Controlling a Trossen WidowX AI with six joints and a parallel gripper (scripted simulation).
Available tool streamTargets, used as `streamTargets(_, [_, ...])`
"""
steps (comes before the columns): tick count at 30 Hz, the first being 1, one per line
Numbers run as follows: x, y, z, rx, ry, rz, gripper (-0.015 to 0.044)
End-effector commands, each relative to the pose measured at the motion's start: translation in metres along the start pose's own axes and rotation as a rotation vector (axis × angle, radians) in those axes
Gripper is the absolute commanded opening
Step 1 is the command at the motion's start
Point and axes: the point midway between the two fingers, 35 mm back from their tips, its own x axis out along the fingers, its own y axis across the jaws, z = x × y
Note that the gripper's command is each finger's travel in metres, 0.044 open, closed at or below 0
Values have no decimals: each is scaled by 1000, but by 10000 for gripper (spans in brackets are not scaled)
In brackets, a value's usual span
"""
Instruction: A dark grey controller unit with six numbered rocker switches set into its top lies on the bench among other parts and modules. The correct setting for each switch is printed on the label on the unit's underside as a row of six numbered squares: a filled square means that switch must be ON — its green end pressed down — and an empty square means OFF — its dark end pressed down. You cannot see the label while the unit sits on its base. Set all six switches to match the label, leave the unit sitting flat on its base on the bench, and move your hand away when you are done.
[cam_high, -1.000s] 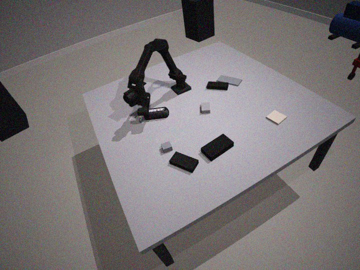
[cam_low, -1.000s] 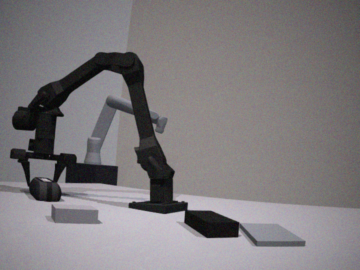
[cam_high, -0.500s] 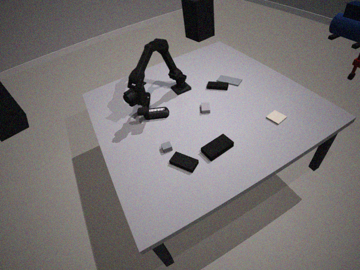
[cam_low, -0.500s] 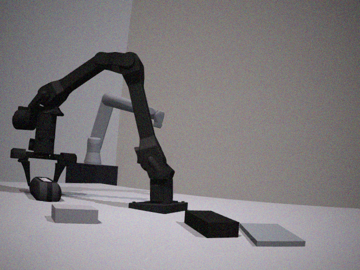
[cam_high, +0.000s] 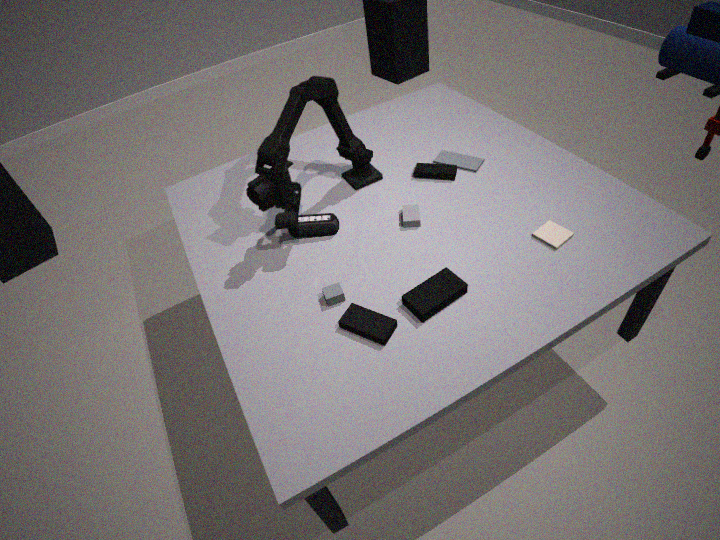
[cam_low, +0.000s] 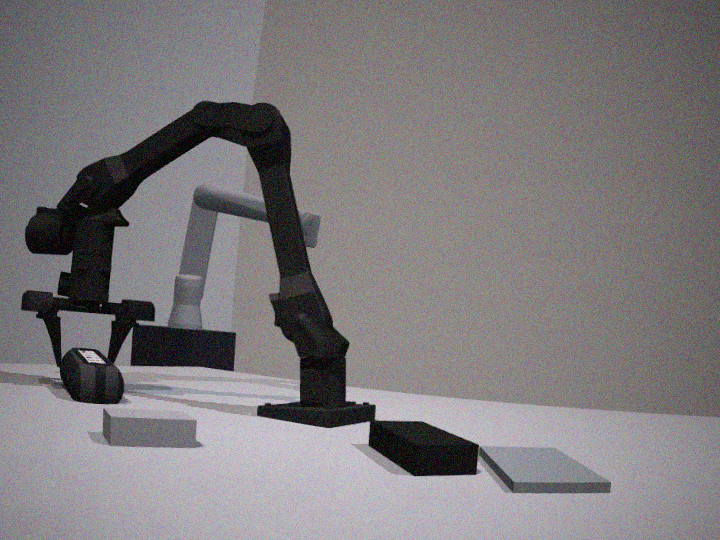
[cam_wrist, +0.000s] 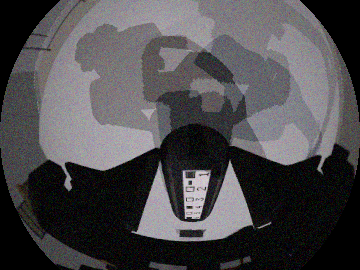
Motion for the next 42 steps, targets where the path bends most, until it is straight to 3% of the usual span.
streamTargets(1, [-4,1,-1,2,-2,4,336])
streamTargets(42, [-32,1,-14,2,-1,4,336])
